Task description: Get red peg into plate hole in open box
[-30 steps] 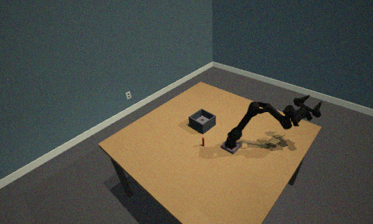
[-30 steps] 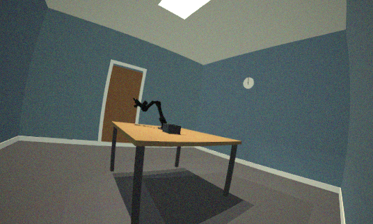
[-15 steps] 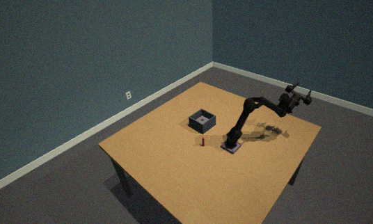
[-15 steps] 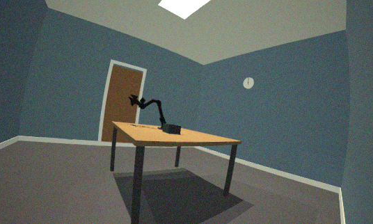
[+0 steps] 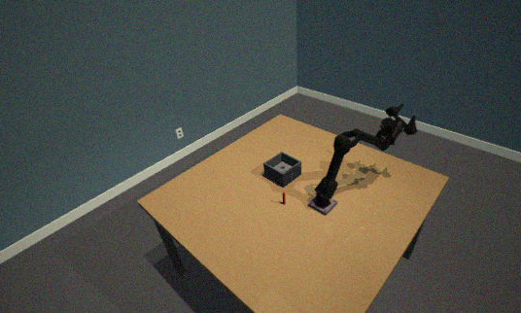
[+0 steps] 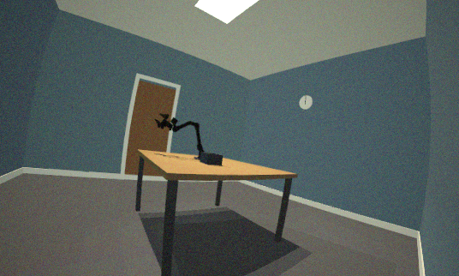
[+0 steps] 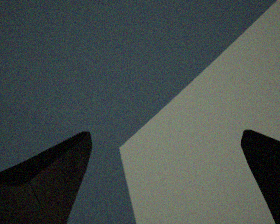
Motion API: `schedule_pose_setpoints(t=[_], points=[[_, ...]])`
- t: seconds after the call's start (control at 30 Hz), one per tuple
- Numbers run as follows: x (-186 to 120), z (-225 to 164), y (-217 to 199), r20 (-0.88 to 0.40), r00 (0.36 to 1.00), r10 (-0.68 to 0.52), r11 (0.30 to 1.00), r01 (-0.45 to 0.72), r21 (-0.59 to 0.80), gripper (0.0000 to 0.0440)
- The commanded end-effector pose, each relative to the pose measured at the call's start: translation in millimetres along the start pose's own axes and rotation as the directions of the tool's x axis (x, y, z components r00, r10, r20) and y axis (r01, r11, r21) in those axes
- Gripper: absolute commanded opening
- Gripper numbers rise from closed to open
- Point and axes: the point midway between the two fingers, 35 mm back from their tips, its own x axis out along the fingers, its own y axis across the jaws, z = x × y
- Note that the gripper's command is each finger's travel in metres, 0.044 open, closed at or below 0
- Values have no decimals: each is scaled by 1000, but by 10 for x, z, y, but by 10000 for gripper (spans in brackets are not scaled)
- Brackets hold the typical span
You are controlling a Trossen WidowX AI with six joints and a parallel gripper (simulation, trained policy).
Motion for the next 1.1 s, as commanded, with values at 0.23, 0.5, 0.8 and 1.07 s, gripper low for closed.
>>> schedule_pose_setpoints(t=[0.23,0.5,0.8,1.07], points=[[137,594,-432,113,994,2,952,-37,305,440],[150,1097,-839,222,975,-3,844,-117,524,440],[43,1637,-1342,352,936,-16,665,-253,703,440],[-170,2075,-1817,471,881,-34,469,-402,786,440]])
